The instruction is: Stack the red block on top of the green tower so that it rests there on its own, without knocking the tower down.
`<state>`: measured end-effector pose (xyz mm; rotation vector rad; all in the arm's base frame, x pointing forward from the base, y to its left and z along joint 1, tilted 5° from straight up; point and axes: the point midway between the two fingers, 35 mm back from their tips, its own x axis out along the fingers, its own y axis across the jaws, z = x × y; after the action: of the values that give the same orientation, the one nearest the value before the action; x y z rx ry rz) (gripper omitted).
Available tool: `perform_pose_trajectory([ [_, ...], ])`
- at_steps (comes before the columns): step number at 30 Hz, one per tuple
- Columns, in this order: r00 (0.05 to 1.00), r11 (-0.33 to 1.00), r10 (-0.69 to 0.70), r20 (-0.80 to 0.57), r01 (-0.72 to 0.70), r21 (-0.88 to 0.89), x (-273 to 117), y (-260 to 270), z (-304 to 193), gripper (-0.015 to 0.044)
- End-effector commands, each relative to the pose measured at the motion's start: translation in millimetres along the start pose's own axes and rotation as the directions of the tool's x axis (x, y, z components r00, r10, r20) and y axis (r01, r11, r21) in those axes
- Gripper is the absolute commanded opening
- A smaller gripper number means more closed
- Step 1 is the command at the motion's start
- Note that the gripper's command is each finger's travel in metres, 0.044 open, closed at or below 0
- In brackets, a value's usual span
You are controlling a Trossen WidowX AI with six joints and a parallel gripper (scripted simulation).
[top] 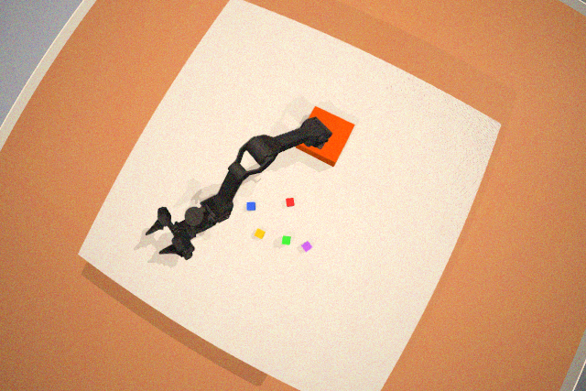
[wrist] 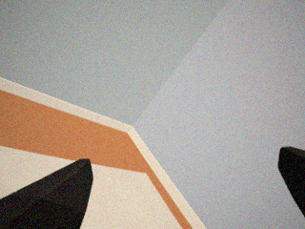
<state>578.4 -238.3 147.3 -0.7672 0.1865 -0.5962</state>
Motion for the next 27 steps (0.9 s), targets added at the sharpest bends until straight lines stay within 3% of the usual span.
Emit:
perform_pose_trajectory([
  [1,1.000,1.000,0.007,-0.003,-0.007,-0.001,-0.7,1.4,0.4,0.0426],
  [7,0.967,0.971,0.234,-0.101,-0.237,-0.020,-31.3,45.6,8.4,0.0440],
  [13,0.860,0.880,0.459,-0.225,-0.475,-0.021,-84.0,87.6,10.1,0.0440],
  [20,0.656,0.711,0.652,-0.380,-0.703,0.007,-165.1,119.8,3.1,0.0440],
  [27,0.396,0.507,0.745,-0.537,-0.859,0.069,-259.8,128.8,-11.5,0.0440],
])
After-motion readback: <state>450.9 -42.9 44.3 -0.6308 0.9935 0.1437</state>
